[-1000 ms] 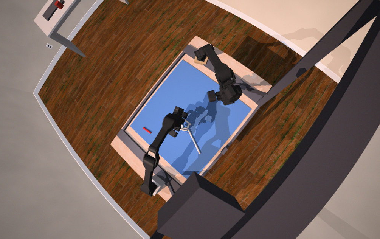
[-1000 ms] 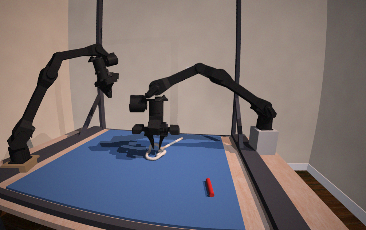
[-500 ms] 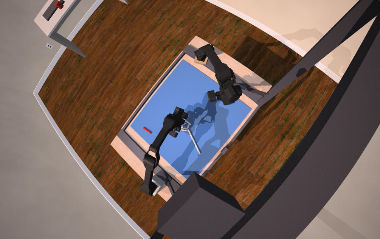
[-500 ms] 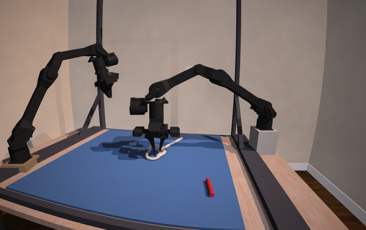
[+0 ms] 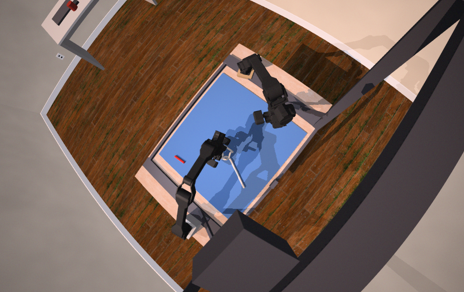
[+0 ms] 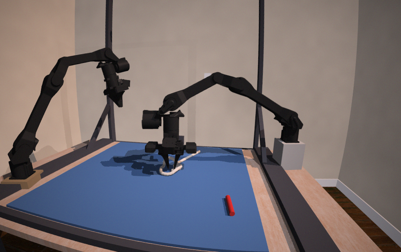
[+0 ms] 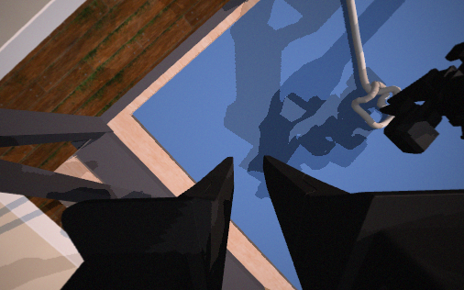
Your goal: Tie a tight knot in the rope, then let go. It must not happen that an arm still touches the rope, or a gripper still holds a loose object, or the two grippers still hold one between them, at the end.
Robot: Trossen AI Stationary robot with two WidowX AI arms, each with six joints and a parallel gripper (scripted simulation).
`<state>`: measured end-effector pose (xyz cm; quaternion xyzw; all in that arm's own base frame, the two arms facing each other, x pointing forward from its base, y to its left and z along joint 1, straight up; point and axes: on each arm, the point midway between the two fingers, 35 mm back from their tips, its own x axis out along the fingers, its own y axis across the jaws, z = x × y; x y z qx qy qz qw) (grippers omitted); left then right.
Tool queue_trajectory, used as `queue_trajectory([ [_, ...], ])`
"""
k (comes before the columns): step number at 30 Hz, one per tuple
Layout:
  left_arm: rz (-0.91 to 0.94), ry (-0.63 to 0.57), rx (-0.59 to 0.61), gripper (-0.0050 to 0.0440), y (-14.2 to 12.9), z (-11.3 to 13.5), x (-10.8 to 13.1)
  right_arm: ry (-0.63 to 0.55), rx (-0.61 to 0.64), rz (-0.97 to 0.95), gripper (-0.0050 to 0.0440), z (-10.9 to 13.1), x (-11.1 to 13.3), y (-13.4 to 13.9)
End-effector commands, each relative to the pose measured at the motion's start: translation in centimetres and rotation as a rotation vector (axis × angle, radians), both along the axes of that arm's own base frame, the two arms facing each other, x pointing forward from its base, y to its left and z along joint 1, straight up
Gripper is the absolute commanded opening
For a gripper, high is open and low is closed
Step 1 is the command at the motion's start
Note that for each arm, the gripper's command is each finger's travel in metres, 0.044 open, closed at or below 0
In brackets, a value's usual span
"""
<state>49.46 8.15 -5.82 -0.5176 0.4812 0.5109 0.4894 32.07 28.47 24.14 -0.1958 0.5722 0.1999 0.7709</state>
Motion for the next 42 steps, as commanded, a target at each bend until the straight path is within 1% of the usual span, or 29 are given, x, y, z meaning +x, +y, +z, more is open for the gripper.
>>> queue_trajectory([
  [1,-0.006,-0.025,0.005,0.01,0.11,0.65,0.45,-0.023,0.019,-0.003,0.01,1.13,-0.16,-0.19],
  [13,-0.006,-0.025,0.005,0.01,0.11,0.47,0.45,-0.023,0.019,-0.003,0.01,1.13,-0.16,-0.19],
  [20,-0.006,-0.025,0.005,0.0053,0.11,0.47,0.45,-0.023,0.019,-0.003,0.01,1.13,-0.16,-0.19],
  [22,-0.006,-0.025,0.005,0.0053,0.11,0.47,0.45,-0.023,0.019,-0.003,0.01,1.13,-0.16,-0.19],
  [25,-0.006,-0.025,0.005,0.0035,0.11,0.47,0.45,-0.023,0.019,-0.003,0.01,1.13,-0.16,-0.19],
  [42,-0.006,-0.025,0.005,0.0035,0.11,0.47,0.45,-0.023,0.019,-0.003,0.01,1.13,-0.16,-0.19],
])
